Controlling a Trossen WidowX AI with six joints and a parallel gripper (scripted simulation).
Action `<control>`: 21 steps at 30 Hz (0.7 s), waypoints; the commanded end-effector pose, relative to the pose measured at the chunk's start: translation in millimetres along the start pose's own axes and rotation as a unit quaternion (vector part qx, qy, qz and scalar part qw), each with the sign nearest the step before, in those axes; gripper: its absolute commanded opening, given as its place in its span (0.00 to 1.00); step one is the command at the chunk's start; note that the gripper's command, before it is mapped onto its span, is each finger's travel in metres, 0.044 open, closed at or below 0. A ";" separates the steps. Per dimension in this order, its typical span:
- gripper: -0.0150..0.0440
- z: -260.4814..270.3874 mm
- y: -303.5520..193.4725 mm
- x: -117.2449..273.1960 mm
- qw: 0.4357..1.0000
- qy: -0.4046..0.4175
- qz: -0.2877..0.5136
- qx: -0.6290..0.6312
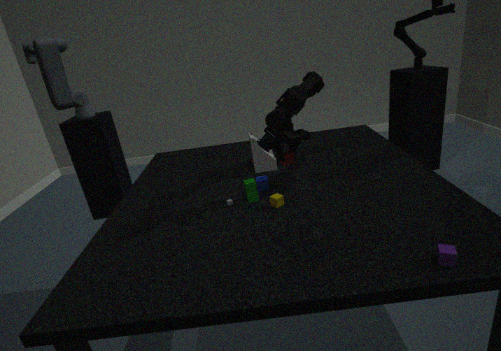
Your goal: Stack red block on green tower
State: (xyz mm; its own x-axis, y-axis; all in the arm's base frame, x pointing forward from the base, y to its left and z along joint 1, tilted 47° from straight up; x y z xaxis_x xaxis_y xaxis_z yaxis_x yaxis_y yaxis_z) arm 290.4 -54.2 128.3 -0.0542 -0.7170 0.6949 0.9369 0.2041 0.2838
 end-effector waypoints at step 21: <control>0.25 -126.2 -23.4 1.0 1.000 -0.005 0.000 0.002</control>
State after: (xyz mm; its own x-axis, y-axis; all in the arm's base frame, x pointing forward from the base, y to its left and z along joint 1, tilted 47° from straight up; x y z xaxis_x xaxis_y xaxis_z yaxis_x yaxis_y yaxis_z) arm 312.2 -133.1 49.4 -0.0564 -0.7136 0.6982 0.9363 0.2051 0.2852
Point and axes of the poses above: the point midway between the two fingers, 35 mm back from their tips, its own x axis back along the fingers, its own z axis across the jaws, y = z × x, the point moved 5 cm from there along x, back along the fingers, and after that the axes turned 4 degrees about x, right-handed, at the moved point
